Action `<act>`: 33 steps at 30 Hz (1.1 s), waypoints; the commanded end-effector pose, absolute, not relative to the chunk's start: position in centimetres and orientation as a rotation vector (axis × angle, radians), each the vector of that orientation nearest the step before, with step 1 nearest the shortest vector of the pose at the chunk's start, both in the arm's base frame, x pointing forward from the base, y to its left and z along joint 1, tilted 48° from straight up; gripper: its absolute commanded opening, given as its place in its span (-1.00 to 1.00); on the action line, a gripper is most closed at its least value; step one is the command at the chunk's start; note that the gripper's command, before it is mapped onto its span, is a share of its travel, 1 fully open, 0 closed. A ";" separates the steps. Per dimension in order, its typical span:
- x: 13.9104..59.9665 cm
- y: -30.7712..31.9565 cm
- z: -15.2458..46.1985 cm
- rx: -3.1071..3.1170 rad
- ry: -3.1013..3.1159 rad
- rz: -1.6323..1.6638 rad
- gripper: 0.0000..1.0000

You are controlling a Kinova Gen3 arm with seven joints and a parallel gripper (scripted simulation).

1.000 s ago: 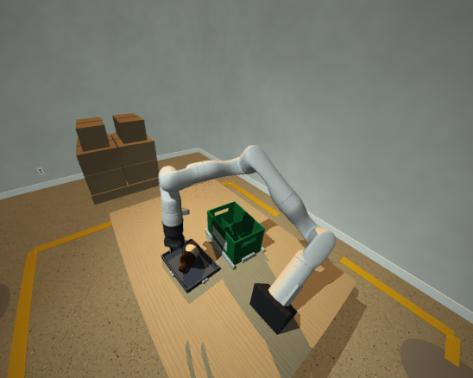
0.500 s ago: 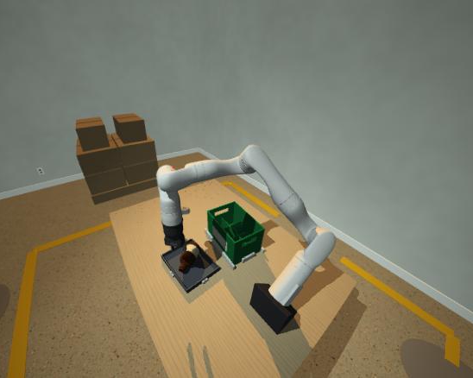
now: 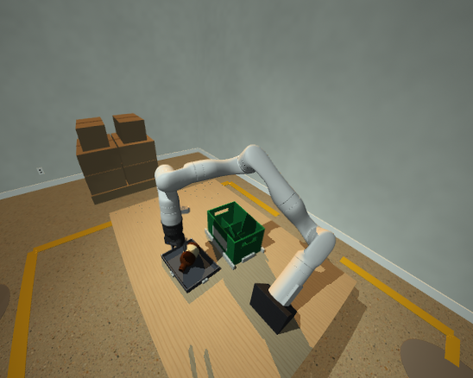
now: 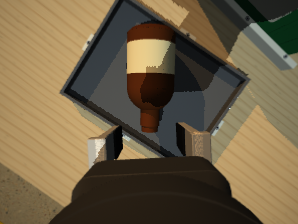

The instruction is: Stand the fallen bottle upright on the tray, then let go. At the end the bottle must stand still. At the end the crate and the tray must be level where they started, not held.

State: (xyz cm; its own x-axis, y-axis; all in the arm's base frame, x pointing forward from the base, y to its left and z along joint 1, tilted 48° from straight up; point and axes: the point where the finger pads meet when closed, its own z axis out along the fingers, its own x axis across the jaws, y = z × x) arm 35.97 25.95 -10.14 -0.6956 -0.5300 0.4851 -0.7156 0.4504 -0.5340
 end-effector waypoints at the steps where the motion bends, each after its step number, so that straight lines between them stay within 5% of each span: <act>1: 35.9 26.2 -9.9 1.073 -2.462 1.098 1.00; 33: 35.9 26.5 -9.1 1.021 -2.492 1.170 1.00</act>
State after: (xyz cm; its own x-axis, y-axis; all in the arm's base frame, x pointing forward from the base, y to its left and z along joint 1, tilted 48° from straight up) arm 35.91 26.38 -9.20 -0.7388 -0.5015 0.4501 -0.6667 0.4469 -0.5965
